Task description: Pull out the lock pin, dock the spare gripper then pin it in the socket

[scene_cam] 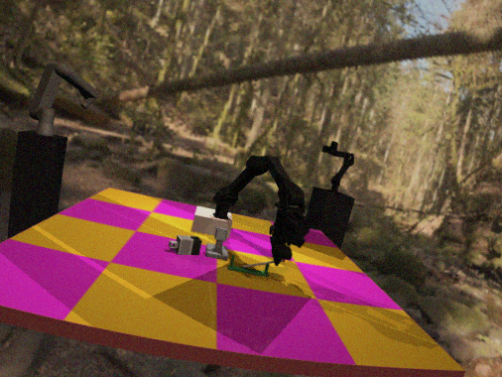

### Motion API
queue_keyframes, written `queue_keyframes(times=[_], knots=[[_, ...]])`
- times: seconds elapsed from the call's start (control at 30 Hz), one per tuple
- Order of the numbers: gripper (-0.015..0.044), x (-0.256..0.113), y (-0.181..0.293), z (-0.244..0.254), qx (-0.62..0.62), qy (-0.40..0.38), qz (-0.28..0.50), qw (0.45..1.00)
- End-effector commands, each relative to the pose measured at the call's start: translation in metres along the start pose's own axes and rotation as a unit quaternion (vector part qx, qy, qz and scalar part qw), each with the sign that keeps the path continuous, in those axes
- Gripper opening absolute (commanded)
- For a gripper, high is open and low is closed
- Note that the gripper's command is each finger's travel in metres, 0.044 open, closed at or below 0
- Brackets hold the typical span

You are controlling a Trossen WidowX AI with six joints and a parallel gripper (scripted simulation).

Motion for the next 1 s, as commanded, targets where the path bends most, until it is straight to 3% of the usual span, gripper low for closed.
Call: queue_keyframes(times=[0.0, 0.87, 0.97], knots=[[0.02, -0.011, -0.001, 0.002, 0.0, 0.001, -0.001, 1.0], [0.02, -0.043, 0.001, 0.017, 0.008, -0.038, 0.025, 0.999], [0.0279, -0.034, 0.002, 0.015, 0.009, -0.04, 0.026, 0.999]])
Point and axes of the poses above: the point midway between the two fingers, 35 mm back from their tips, its own x axis out along the fingers, its own z axis across the jaws, y = z × x, the point moved 9 cm from there along -x, back along the fingers, and after that the axes turned 7 degrees about x, right-handed, at the moved point
